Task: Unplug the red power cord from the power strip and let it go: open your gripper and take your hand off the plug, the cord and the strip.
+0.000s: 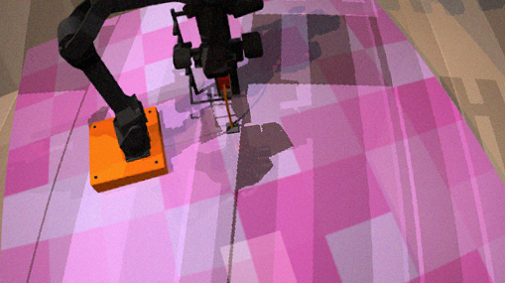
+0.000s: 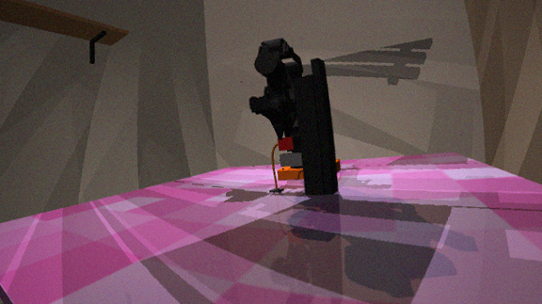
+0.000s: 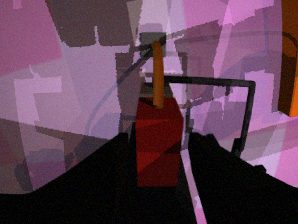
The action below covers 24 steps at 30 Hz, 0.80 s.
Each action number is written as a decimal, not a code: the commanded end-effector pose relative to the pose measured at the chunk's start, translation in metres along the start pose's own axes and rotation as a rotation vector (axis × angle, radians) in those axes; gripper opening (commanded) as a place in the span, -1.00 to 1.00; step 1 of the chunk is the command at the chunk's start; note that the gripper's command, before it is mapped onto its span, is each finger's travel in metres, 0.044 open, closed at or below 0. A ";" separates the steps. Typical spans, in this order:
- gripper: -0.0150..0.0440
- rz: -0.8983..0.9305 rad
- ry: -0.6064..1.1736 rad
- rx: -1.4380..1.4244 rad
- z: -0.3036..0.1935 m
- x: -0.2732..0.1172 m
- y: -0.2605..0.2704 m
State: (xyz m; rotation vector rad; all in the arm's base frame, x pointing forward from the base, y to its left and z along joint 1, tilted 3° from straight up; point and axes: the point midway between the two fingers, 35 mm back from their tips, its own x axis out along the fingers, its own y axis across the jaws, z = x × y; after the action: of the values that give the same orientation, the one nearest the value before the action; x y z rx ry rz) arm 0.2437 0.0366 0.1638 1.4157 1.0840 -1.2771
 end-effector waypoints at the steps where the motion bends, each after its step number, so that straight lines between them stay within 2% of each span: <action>1: 0.05 -0.001 -0.005 0.005 0.000 0.004 0.000; 7: 0.05 -0.001 -0.005 0.005 0.000 0.010 0.000; 10: -0.22 0.001 0.001 0.000 -0.001 0.007 0.000; 19: -0.42 0.001 0.001 0.000 -0.001 0.007 0.000; 20: -0.49 0.001 0.001 0.000 0.000 0.007 0.000; 24: -0.49 0.001 0.000 0.000 0.003 0.007 0.001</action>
State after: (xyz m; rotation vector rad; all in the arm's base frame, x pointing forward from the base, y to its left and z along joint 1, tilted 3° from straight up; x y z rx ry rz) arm 0.2445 0.0371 0.1561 1.4189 1.0870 -1.2760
